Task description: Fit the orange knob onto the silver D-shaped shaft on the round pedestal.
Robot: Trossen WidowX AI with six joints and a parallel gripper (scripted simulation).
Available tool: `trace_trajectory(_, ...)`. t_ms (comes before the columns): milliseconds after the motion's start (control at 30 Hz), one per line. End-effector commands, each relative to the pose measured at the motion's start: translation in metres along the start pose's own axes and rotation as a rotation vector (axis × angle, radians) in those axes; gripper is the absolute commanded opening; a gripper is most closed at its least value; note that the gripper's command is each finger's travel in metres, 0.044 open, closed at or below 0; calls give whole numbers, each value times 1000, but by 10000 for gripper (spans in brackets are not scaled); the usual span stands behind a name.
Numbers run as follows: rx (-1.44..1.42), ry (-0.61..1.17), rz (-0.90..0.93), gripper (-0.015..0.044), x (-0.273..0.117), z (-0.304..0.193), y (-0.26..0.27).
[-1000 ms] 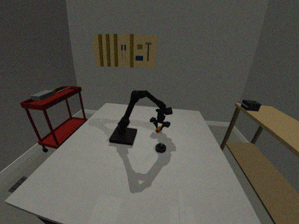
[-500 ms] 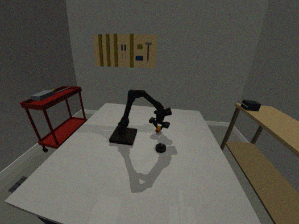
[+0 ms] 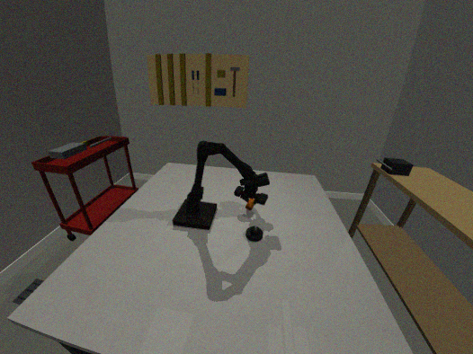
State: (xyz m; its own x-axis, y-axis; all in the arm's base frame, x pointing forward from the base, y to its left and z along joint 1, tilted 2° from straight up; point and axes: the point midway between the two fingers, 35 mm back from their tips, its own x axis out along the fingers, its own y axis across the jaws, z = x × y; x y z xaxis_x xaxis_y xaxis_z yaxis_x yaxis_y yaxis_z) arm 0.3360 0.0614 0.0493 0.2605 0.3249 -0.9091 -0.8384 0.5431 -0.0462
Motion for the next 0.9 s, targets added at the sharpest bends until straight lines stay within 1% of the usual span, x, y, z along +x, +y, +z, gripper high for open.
trace_trajectory(0,-4,-58,0,180,-4,-3,0)
trace_trajectory(867,-5,-408,6,180,-15,-23,0)
